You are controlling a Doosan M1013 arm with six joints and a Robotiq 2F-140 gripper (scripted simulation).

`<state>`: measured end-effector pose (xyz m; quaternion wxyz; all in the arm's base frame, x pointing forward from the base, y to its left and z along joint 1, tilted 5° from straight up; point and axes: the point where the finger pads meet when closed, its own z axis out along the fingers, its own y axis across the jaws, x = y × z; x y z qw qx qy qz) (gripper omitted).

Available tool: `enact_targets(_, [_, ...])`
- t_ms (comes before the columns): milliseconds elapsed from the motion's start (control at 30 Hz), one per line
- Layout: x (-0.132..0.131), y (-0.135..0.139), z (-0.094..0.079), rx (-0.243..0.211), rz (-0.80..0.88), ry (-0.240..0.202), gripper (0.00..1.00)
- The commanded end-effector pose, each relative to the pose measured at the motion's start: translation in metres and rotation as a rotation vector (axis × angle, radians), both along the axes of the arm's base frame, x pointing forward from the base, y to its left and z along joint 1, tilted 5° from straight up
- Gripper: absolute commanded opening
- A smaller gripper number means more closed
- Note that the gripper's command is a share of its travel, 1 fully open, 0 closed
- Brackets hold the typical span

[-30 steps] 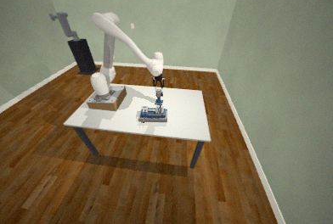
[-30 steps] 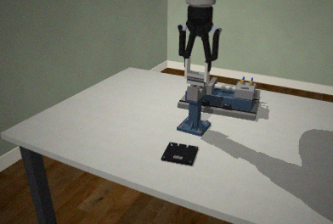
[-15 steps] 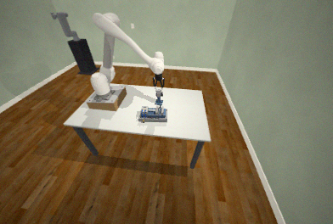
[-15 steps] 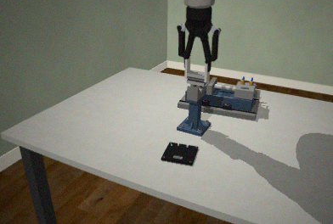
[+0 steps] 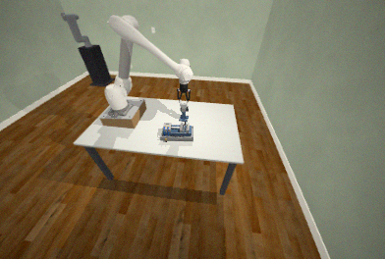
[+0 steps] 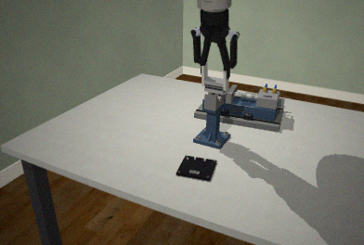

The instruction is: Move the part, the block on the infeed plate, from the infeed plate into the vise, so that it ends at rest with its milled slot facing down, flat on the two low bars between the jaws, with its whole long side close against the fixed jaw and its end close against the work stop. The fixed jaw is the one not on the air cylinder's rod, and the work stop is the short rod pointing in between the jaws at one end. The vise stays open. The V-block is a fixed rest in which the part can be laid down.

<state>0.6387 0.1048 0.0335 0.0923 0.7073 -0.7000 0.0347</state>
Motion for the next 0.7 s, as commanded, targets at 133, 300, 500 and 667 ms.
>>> enact_targets(133, [0.0, 0.0026, -0.0017, -0.061, 0.0, 0.003, 0.0])
enact_targets(300, [-0.0001, 0.0039, -0.0021, -0.114, 0.004, 0.003, 0.0])
enact_targets(500, [-0.0001, 0.0056, -0.0026, -0.184, 0.01, 0.003, 0.0])
enact_targets(667, [-0.0001, 0.0065, -0.0029, -0.221, 0.013, 0.002, 0.0])
